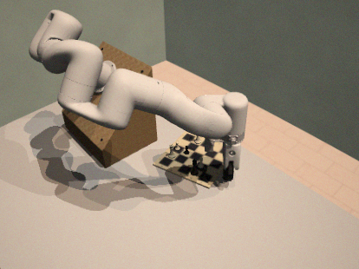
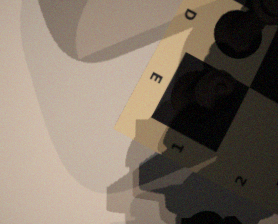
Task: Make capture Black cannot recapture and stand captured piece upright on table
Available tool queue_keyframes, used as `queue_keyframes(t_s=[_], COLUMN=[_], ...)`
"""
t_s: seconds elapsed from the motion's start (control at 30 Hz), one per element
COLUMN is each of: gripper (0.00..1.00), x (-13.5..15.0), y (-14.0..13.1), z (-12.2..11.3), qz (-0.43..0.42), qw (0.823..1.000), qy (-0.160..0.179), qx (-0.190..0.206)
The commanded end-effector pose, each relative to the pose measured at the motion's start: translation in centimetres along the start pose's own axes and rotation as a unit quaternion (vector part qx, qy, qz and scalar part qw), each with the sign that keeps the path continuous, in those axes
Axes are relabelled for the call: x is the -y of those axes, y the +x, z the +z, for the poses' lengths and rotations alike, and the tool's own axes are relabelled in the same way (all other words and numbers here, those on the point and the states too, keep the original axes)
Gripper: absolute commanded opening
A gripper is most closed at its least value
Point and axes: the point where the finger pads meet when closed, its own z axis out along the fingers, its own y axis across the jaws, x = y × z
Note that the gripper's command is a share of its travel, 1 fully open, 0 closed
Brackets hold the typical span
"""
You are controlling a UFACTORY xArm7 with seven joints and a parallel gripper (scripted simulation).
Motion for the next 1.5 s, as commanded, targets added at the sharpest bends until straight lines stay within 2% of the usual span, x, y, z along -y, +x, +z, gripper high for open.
queue_keyframes(t_s=[0.0,0.13,0.17,0.23,0.27,0.33,0.37,0.43,0.47,0.6,0.63,1.17,1.47], gripper=[0.00,0.00,0.08,0.08,0.15,0.15,0.23,0.23,0.31,0.31,0.39,0.39,0.39], x=[0.0,0.0,0.0,0.0,0.0,0.0,0.0,0.0,0.0,0.0,0.0,0.0,0.0], y=[-0.1,-0.1,-0.1,-0.1,-0.1,-0.1,-0.1,-0.1,-0.1,-0.1,-0.1,-0.1,-0.1], z=[-0.2,-0.2,-0.2,-0.2,-0.2,-0.2,-0.2,-0.2,-0.2,-0.2,-0.2,-0.6,-4.4], qz=[0.000,0.000,0.000,0.000,0.000,0.000,0.000,0.000,0.000,0.000,0.000,0.000,0.000], qw=[1.000,1.000,1.000,1.000,1.000,1.000,1.000,1.000,1.000,1.000,1.000,1.000,1.000], qy=[0.000,0.000,0.000,0.000,0.000,0.000,0.000,0.000,0.000,0.000,0.000,0.000,0.000], qx=[0.002,0.002,0.002,0.002,0.002,0.002,0.002,0.002,0.002,0.002,0.002,0.002,0.002])
